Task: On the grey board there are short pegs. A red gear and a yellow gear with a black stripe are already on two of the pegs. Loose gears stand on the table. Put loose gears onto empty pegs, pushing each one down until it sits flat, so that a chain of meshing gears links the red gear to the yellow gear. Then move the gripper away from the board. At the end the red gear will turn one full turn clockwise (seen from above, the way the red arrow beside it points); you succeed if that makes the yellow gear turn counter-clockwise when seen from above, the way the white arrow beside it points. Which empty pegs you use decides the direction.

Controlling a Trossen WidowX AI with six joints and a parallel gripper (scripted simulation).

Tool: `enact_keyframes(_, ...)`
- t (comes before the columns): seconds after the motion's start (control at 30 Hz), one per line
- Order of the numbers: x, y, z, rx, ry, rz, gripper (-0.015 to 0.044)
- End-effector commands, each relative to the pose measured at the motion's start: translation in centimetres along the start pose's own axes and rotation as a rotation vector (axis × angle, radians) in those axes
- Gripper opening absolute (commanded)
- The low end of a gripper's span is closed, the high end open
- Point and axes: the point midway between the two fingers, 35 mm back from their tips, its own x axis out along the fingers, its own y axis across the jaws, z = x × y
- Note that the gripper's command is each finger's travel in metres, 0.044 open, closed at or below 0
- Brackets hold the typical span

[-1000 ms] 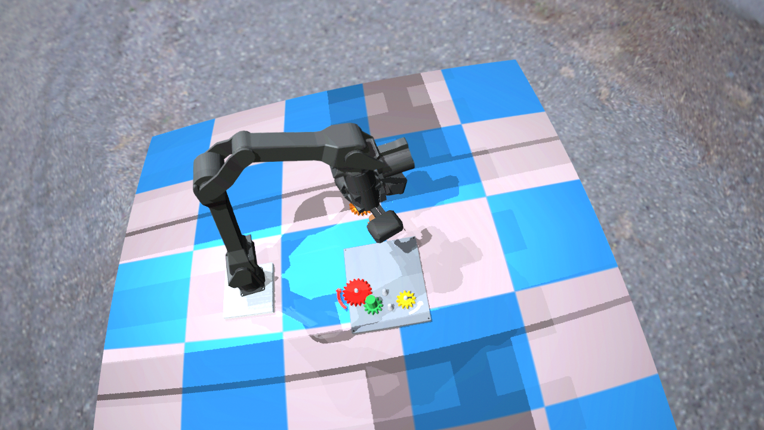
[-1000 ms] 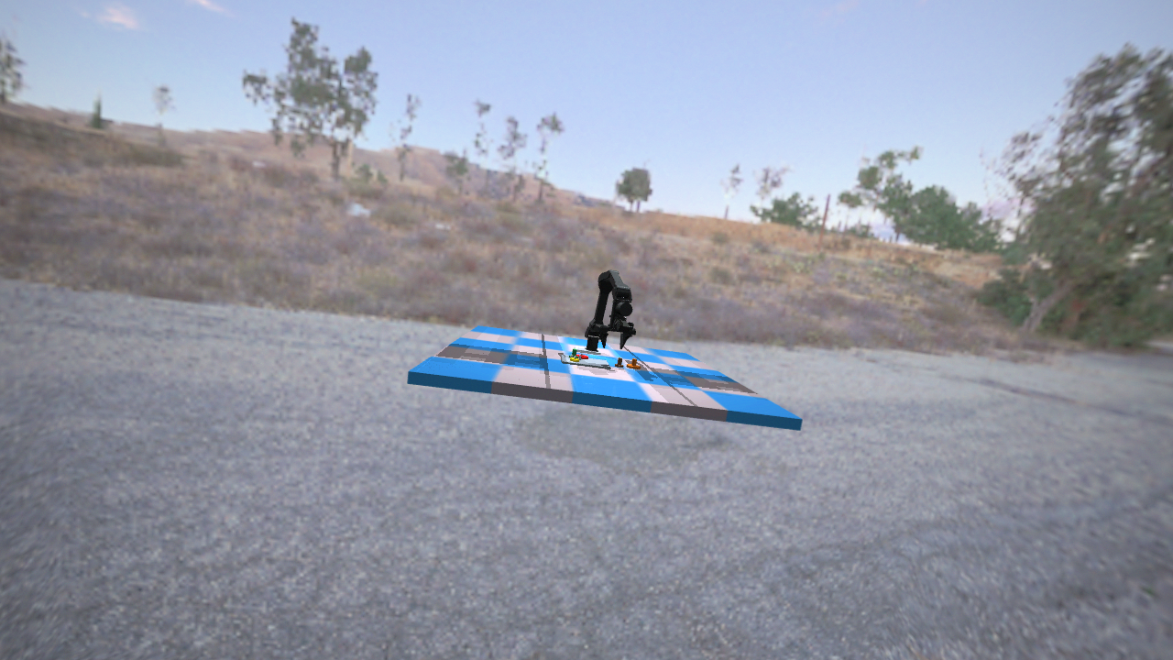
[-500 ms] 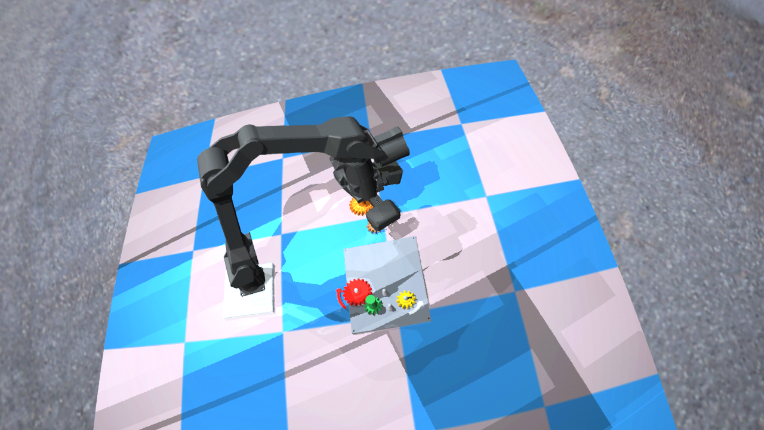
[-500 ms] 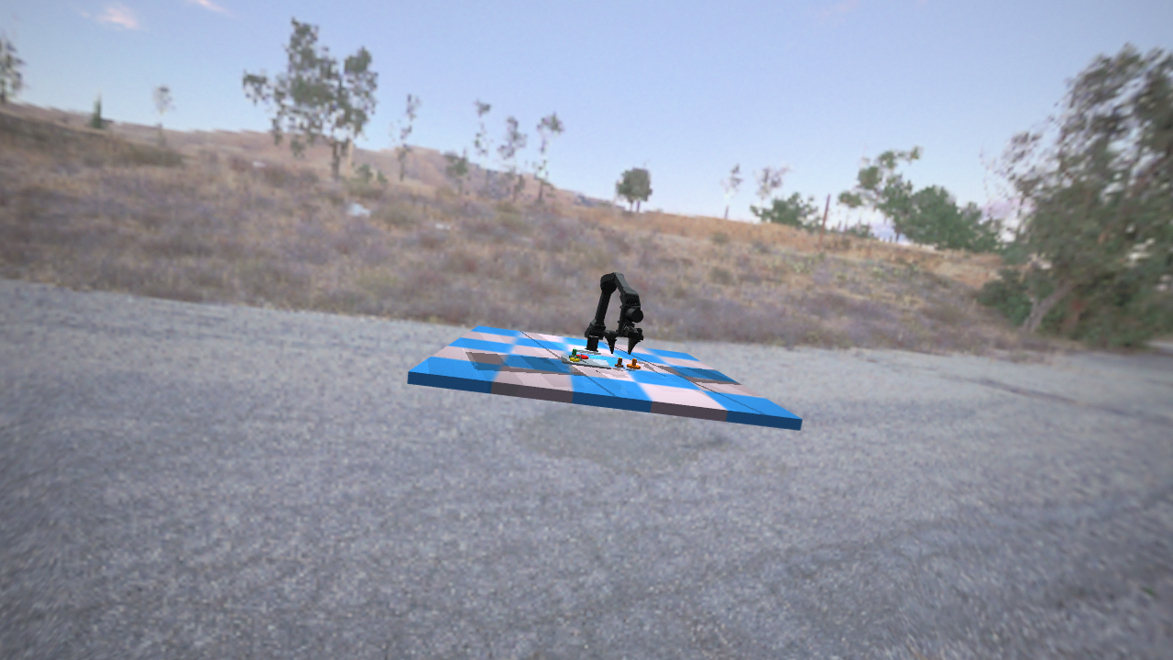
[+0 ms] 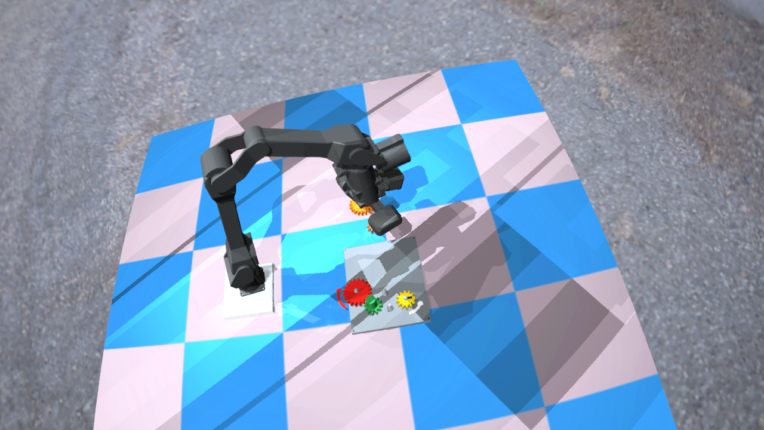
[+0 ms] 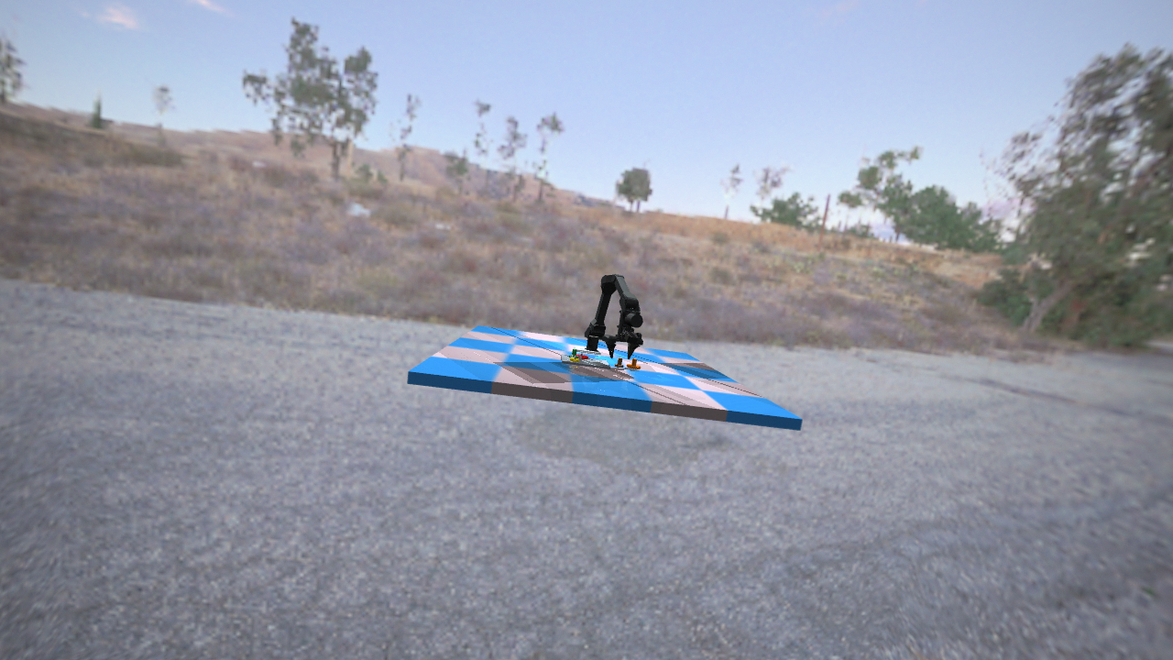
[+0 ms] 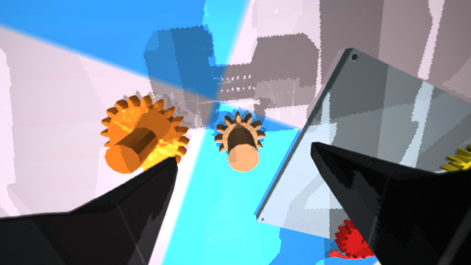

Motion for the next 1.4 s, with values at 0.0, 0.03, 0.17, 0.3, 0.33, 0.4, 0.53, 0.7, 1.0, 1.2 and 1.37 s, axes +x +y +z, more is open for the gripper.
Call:
enact_keyframes(0.0,0.7,0.0,0.0,0.004,0.001,0.0,0.044)
enact_keyframes(0.03,0.8,0.0,0.0,0.004,0.001,0.0,0.044)
enact_keyframes(0.17,0.8,0.0,0.0,0.004,0.001,0.0,0.0414)
enact_keyframes(0.3,0.8,0.0,0.0,0.004,0.001,0.0,0.0309)
enact_keyframes(0.33,0.8,0.0,0.0,0.004,0.001,0.0,0.0282)
enact_keyframes(0.4,0.8,0.0,0.0,0.004,0.001,0.0,0.023)
enact_keyframes(0.53,0.8,0.0,0.0,0.004,0.001,0.0,0.0125)
enact_keyframes(0.7,0.8,0.0,0.0,0.004,0.001,0.0,0.0052)
enact_keyframes(1.0,0.3,0.0,0.1,0.004,0.001,0.0,0.0)
enact_keyframes(1.2,-0.9,-0.1,0.4,0.004,0.001,0.0,0.0)
enact_keyframes(1.37,-2.0,-0.1,0.5,0.004,0.0,0.0,0.0)
